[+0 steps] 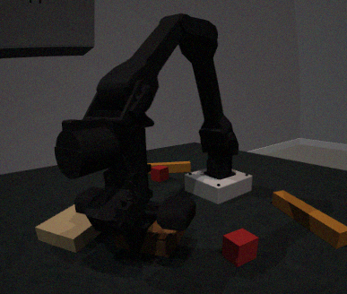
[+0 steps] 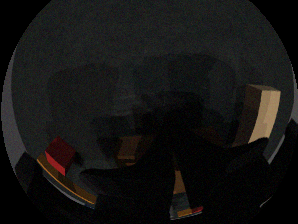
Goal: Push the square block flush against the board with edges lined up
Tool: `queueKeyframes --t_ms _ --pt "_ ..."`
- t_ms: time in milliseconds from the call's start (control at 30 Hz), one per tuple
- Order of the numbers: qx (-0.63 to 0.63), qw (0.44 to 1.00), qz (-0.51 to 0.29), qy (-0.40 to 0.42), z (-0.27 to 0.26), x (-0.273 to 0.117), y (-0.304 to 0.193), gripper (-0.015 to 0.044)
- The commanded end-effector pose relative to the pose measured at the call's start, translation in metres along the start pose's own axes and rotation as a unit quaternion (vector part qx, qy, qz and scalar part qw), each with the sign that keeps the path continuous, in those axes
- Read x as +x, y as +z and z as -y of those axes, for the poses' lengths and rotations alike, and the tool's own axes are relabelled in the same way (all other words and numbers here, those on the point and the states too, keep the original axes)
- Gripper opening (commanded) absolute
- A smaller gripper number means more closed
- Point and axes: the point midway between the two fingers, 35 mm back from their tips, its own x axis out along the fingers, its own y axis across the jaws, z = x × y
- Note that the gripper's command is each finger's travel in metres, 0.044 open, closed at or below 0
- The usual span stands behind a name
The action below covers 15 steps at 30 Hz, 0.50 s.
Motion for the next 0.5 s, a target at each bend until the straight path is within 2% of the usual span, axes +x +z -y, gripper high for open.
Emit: queueKeyframes --t_ms 0,467 --pt "-0.002 1.0 -0.003 0.001 0.0 0.001 0.005 0.0" --pt "-0.002 1.0 -0.002 0.001 0.001 0.001 0.028 0.0"
